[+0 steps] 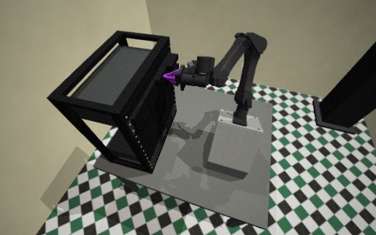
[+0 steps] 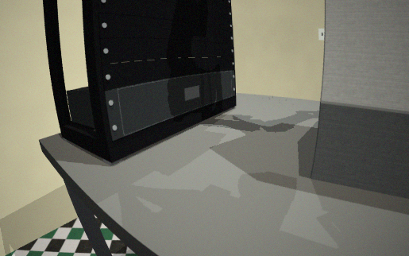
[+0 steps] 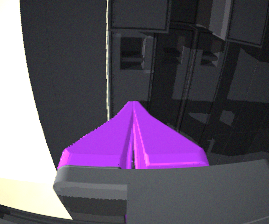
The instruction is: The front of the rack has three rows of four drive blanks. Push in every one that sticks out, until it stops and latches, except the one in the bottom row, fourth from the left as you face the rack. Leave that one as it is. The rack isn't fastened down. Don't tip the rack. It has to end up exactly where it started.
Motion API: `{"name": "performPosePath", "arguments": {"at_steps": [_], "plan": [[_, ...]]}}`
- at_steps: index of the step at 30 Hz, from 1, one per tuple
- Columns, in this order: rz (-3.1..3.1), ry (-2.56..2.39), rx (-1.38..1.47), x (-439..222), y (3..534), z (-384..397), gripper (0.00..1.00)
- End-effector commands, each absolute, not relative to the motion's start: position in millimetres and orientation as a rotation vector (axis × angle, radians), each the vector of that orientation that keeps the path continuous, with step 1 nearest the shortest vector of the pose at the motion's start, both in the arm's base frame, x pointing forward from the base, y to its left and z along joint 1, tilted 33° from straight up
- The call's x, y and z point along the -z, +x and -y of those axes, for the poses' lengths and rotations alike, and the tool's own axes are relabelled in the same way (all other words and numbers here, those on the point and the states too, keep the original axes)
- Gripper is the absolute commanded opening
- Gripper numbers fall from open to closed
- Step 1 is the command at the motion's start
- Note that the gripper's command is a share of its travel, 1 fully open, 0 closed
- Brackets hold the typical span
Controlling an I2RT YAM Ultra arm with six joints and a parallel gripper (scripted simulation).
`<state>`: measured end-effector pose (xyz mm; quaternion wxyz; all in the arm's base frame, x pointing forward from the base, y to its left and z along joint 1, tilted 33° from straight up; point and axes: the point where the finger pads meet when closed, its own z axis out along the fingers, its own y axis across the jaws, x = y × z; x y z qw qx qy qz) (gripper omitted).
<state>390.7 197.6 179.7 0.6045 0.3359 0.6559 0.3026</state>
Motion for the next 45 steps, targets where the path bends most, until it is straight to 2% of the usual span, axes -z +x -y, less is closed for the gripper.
{"name": "performPosePath", "arguments": {"at_steps": [1,45], "plan": [[-1.470,0.738,-0.828,-213.1,401.2,-223.9,0.00],[-1.472,0.739,-0.823,-213.6,405.1,-224.1,0.00]]}}
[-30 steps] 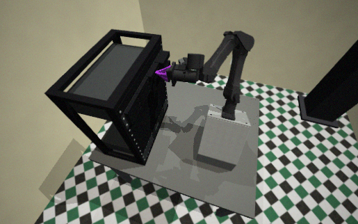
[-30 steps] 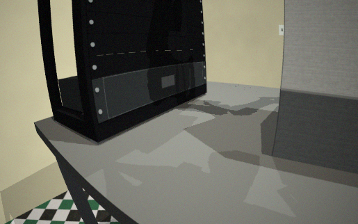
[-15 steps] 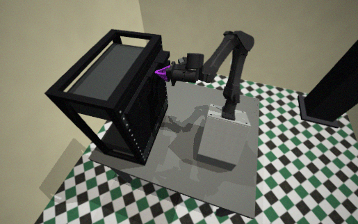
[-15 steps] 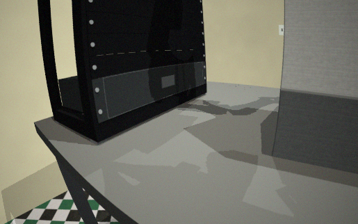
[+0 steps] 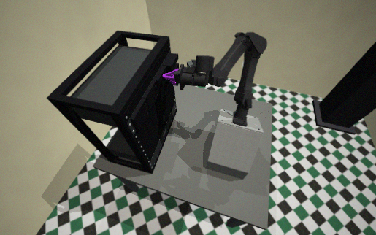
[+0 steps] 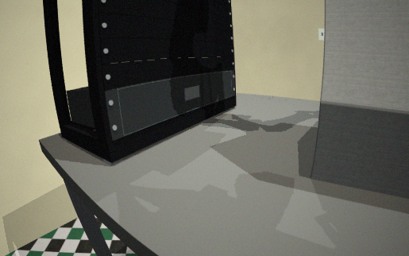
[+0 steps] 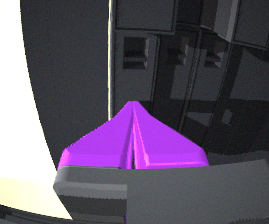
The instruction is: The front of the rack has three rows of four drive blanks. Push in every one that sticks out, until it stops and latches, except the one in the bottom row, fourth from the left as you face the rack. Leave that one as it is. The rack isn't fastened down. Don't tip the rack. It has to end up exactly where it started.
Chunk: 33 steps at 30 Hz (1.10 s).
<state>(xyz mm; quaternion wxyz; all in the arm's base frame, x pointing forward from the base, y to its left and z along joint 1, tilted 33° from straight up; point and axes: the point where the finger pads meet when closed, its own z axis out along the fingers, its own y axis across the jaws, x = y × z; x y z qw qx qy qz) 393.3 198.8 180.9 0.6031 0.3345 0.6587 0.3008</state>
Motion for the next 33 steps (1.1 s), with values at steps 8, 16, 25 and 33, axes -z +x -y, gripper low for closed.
{"name": "performPosePath", "arguments": {"at_steps": [8,16,25,33], "plan": [[-1.468,0.745,-0.816,-214.2,408.2,-220.7,0.00],[-1.471,0.742,-0.820,-214.9,409.0,-222.5,0.00],[-1.471,0.742,-0.820,-214.9,409.0,-222.5,0.00],[-1.471,0.742,-0.820,-214.9,409.0,-222.5,0.00]]}}
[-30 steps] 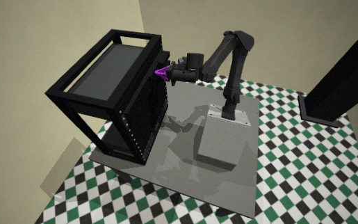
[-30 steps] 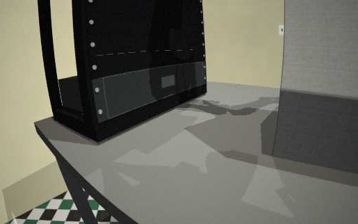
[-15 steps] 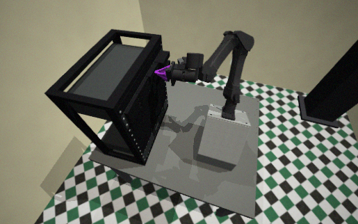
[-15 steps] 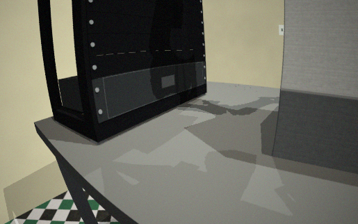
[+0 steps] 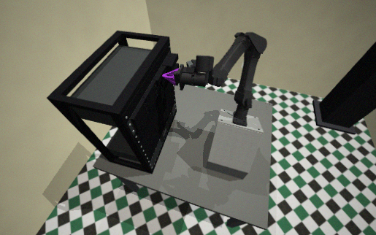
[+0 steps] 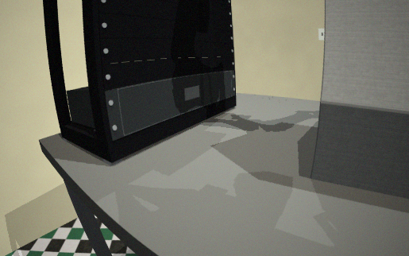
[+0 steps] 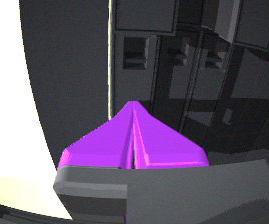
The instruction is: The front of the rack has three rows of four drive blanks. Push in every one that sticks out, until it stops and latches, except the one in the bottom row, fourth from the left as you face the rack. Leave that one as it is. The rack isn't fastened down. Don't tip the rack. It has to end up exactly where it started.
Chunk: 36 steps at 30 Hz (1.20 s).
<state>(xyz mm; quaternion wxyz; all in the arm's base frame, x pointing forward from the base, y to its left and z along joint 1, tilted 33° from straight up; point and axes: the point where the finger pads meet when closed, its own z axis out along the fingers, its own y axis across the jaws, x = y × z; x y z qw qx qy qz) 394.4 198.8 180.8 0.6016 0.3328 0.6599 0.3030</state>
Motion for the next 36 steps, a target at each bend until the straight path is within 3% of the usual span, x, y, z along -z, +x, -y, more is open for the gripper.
{"name": "performPosePath", "arguments": {"at_steps": [1,36], "plan": [[-1.471,0.742,-0.820,-214.9,409.0,-222.5,0.00],[-1.468,0.743,-0.820,-217.4,413.0,-221.5,0.00]]}}
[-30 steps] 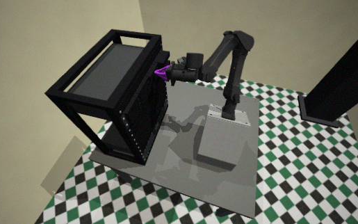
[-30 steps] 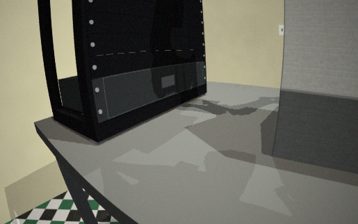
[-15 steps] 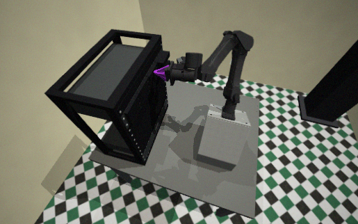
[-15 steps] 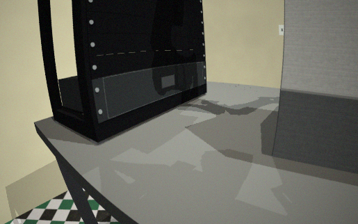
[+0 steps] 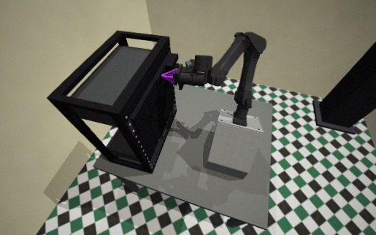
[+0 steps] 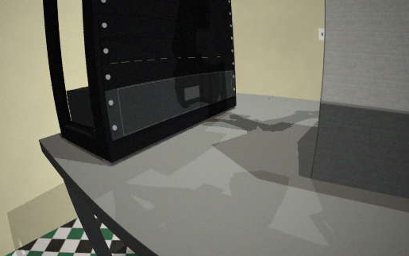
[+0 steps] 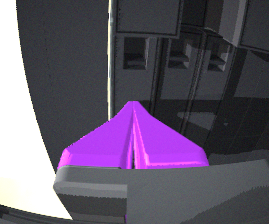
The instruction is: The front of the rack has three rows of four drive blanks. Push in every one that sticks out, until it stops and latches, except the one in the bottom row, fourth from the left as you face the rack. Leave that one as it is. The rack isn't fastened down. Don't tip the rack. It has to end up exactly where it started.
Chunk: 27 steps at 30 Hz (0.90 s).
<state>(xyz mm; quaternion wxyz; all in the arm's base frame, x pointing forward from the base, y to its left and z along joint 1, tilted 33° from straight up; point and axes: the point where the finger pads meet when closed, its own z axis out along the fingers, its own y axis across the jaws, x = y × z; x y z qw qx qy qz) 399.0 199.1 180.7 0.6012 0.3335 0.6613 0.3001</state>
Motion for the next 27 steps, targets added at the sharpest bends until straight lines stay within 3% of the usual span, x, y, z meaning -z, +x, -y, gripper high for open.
{"name": "performPosePath", "arguments": {"at_steps": [1,27], "plan": [[-1.469,0.744,-0.816,-216.8,414.2,-220.5,0.00],[-1.468,0.740,-0.826,-219.6,414.1,-223.3,0.00]]}}
